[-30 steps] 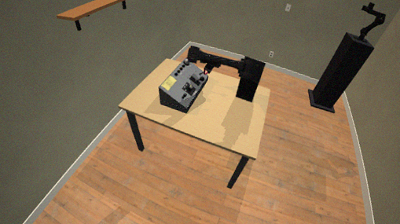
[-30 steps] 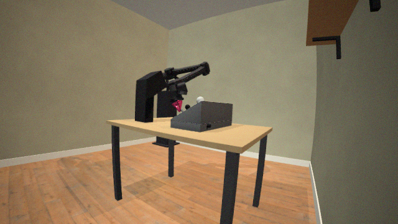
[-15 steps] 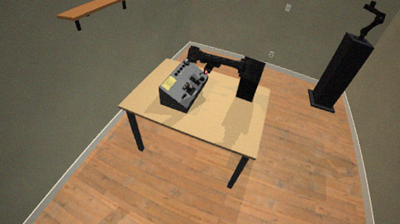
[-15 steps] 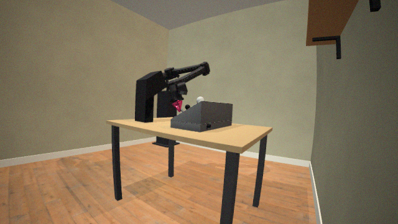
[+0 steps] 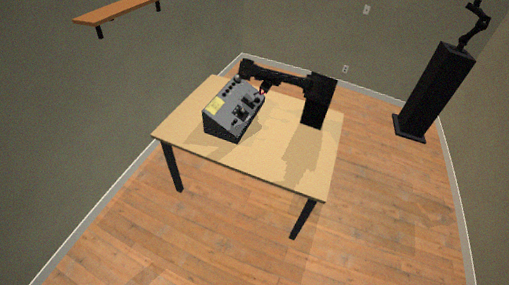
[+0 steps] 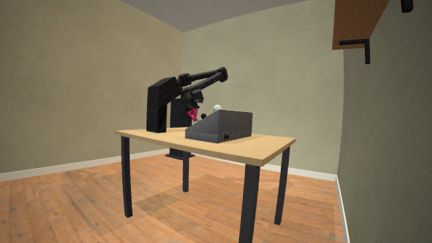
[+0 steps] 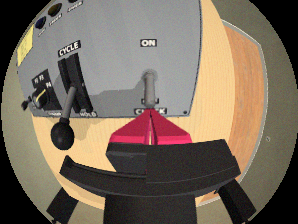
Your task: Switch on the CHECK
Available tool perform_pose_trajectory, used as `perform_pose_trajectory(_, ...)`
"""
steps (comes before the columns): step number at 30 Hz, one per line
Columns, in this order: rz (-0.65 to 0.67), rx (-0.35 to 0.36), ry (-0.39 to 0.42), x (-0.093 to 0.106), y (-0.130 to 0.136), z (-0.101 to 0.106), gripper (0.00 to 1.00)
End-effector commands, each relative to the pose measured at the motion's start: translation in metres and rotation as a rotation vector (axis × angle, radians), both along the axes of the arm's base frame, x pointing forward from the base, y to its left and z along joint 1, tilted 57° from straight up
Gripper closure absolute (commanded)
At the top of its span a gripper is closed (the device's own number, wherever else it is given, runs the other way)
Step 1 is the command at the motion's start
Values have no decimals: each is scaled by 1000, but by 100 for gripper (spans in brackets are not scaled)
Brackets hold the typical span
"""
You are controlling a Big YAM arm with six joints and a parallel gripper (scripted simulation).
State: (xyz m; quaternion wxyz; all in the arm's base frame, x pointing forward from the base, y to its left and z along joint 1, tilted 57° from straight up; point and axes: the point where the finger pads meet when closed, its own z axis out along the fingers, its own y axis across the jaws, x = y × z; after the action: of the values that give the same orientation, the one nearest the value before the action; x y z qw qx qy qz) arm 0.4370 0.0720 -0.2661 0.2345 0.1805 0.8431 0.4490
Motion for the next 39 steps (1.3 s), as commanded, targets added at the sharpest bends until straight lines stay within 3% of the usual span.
perform_pose_trajectory(1, -68, -28, -84, 40, -35, 19, 100)
perform_pose_trajectory(39, -70, -29, -91, 49, -41, 23, 100)
